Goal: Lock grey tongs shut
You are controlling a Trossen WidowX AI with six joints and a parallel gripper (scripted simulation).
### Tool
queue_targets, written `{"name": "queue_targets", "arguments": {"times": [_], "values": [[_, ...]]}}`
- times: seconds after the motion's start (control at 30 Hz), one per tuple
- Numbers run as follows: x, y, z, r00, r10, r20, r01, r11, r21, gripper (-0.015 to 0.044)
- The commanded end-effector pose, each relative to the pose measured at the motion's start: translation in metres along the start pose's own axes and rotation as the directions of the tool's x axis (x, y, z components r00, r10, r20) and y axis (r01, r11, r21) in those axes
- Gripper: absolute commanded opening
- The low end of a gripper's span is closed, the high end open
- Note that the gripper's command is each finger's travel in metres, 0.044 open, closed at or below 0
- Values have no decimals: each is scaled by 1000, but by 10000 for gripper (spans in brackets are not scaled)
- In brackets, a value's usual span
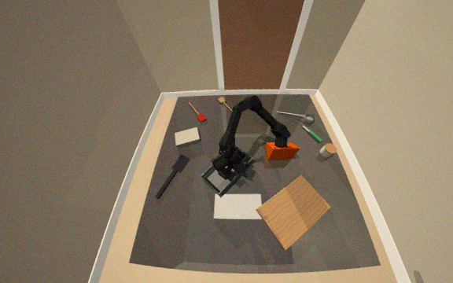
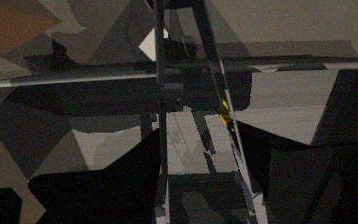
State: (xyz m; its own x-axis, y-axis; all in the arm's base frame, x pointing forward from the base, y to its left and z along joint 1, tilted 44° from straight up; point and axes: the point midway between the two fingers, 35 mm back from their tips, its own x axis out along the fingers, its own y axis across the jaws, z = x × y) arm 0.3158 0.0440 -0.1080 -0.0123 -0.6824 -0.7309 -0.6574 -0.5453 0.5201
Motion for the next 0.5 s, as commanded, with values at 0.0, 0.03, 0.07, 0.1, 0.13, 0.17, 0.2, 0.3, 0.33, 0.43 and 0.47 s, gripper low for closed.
{"name": "queue_targets", "arguments": {"times": [0.0, 0.03, 0.07, 0.1, 0.13, 0.17, 0.2, 0.3, 0.33, 0.43, 0.47], "values": [[-1, 0, 0, 1000, -1, 0, 1, 1000, 2, 255], [-1, 0, 0, 1000, -1, 0, 1, 1000, 2, 248], [-1, 0, 0, 1000, -1, 0, 1, 1000, 2, 241], [-1, 0, 0, 1000, -1, 0, 1, 1000, 2, 235], [-1, 0, 0, 1000, -1, 0, 1, 1000, 2, 228], [-1, 0, 0, 1000, -1, 0, 1, 1000, 2, 221], [-1, 0, 0, 1000, -1, 0, 1, 1000, 2, 215], [-1, 0, 0, 1000, -1, 0, 1, 1000, 2, 195], [-1, 0, 0, 1000, -1, 0, 1, 1000, 2, 188], [-1, 0, 0, 1000, -1, 0, 1, 1000, 2, 168], [-1, 0, 0, 1000, -1, 0, 1, 1000, 2, 161]]}}
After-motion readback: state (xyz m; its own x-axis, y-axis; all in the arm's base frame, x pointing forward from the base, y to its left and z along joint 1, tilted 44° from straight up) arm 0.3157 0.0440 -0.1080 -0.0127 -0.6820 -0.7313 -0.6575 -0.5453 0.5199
